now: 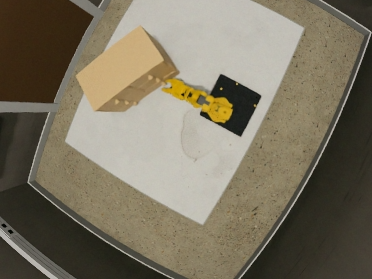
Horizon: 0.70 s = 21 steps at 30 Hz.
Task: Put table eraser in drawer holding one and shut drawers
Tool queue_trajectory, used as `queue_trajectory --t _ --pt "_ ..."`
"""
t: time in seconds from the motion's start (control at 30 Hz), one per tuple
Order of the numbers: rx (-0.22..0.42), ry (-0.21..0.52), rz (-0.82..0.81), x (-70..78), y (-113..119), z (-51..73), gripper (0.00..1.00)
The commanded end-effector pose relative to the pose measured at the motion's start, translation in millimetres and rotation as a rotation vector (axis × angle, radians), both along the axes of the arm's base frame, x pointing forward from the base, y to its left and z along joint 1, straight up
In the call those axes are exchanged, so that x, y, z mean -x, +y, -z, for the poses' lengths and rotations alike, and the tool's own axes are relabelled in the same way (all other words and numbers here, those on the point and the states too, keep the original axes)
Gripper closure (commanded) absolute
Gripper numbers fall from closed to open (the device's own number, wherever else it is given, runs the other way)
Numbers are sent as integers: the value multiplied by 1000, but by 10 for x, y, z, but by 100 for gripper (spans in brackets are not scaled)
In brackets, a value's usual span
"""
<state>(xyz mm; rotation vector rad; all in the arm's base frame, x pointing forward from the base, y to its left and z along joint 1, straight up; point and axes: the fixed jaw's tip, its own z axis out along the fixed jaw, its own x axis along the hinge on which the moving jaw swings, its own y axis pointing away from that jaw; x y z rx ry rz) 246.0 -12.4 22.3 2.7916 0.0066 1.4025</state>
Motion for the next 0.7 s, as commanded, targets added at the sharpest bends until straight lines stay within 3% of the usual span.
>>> queue_trajectory --t 0.0,0.67 --pt "5 -9 15 -43 -45 -22 79" --pt "5 -9 19 -56 -56 -22 79"
